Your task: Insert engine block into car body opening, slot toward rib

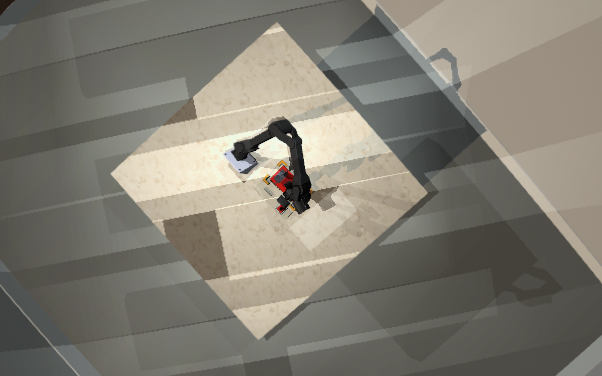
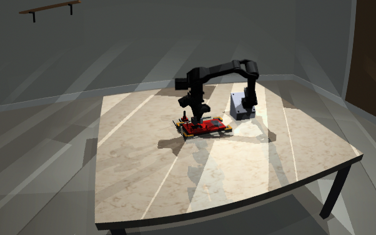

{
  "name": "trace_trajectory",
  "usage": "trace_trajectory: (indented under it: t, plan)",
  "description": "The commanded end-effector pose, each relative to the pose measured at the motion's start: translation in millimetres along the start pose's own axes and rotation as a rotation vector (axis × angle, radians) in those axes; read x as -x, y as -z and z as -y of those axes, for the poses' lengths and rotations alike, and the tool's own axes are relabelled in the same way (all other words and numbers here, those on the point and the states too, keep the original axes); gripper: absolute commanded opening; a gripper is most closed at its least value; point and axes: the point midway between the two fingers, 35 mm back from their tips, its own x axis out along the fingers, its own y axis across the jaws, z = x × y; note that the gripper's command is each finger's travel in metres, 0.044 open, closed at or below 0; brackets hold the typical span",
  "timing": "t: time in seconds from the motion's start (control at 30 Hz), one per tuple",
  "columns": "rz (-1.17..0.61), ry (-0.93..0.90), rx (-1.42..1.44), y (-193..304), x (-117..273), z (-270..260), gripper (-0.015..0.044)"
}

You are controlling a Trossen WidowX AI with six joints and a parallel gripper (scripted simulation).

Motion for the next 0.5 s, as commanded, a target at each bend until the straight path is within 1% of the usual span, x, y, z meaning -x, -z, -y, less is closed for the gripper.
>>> trace_trajectory:
  t: [0.0,0.47]
  plan:
    - [0.004,-0.004,0.008,-0.6,0.3,-0.6,0.0159]
    - [0.004,-0.004,-0.044,0.0,0.3,-0.5,0.0159]
